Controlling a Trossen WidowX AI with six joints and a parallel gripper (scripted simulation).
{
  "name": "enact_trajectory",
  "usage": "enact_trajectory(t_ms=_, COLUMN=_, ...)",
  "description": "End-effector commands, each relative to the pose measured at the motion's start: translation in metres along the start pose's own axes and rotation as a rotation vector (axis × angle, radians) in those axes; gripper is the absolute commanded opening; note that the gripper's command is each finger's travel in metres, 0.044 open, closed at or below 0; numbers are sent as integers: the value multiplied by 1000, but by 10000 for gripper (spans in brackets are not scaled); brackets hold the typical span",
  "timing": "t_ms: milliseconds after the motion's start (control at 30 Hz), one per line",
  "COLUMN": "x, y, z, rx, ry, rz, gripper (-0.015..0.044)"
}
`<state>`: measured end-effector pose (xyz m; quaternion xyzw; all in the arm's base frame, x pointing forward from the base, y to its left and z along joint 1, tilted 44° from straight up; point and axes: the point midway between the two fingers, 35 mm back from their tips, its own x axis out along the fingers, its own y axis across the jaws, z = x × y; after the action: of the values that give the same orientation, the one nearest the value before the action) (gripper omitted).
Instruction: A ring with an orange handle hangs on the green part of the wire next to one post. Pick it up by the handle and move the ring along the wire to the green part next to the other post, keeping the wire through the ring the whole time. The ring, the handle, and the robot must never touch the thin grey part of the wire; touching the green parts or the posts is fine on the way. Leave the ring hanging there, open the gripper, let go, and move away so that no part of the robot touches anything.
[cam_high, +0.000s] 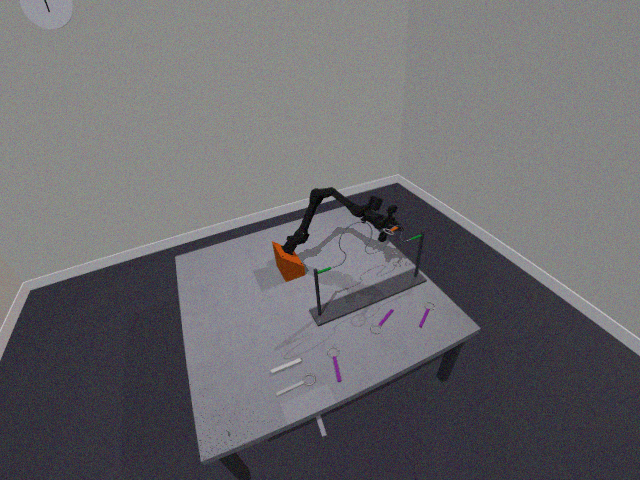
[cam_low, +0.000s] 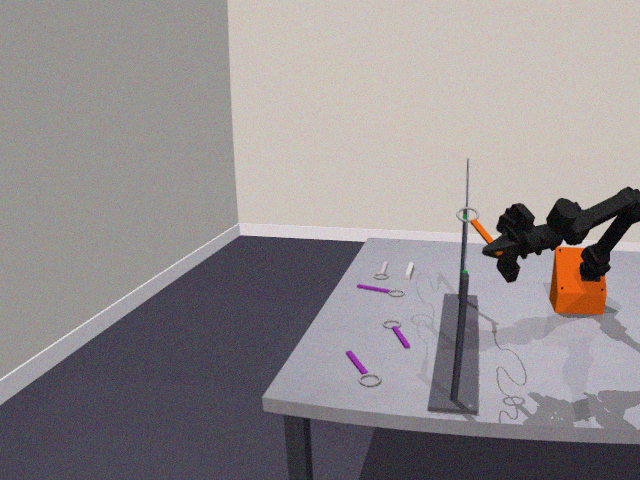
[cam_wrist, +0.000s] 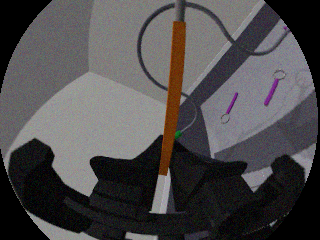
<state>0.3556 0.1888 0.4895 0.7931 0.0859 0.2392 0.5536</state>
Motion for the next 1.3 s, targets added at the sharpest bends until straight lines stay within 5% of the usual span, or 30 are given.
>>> enact_trajectory(t_ms=0, x=1, y=-2, z=1, rx=44, ry=-10, rz=15, gripper=-150)
enact_trajectory(t_ms=1267, x=1, y=25, z=7, rx=441, ry=-59, rz=245, gripper=-150)
